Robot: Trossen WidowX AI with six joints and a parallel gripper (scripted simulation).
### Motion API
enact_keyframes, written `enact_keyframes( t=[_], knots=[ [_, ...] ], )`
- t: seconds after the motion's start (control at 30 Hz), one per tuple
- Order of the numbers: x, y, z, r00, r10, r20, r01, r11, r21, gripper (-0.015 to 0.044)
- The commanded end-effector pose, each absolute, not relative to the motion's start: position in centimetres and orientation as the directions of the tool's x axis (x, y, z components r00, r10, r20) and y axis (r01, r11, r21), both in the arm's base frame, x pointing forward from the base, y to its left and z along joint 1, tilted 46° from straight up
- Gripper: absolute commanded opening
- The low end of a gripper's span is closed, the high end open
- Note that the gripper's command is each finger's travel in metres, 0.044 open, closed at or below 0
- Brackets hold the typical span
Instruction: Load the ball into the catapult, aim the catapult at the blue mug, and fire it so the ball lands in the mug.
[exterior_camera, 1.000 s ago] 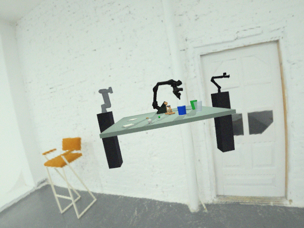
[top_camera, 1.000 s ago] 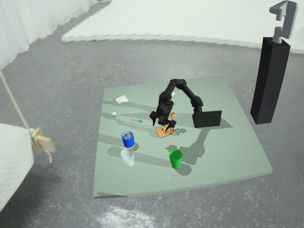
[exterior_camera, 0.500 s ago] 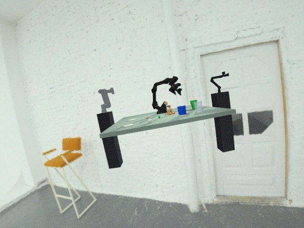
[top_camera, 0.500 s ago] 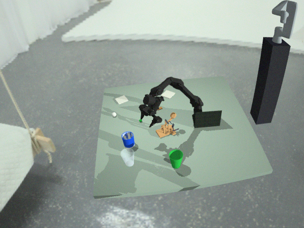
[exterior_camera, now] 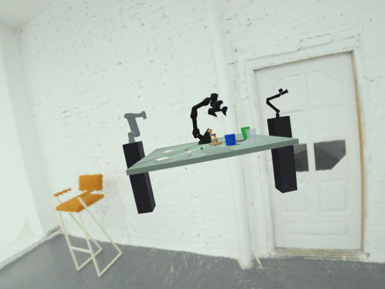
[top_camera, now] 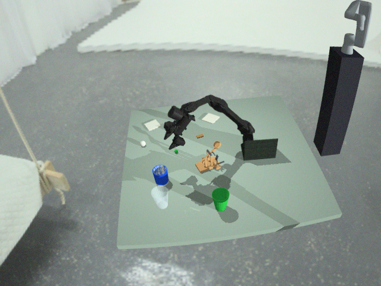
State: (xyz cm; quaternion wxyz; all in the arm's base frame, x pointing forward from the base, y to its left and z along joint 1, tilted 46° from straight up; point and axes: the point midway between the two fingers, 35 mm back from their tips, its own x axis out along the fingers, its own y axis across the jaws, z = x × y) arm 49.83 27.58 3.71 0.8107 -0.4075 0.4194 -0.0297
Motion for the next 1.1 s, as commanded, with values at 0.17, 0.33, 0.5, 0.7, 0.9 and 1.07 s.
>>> enact_keyframes(
  t=[0.17,0.33,0.5,0.7,0.9,1.07],
  knots=[
    [50.7,27.27,4.54,0.662,-0.391,-0.64,-0.248,0.691,-0.679,0.044],
    [50.7,27.27,4.54,0.662,-0.391,-0.64,-0.248,0.691,-0.679,0.044],
    [50.7,27.27,4.54,0.662,-0.391,-0.64,-0.248,0.691,-0.679,0.044],
    [50.7,27.27,4.54,0.662,-0.391,-0.64,-0.248,0.691,-0.679,0.044],
    [50.6,27.4,4.47,0.661,-0.387,-0.643,-0.257,0.689,-0.678,0.044],
    [50.6,27.4,4.47,0.661,-0.387,-0.643,-0.257,0.689,-0.678,0.044]
  ],
)
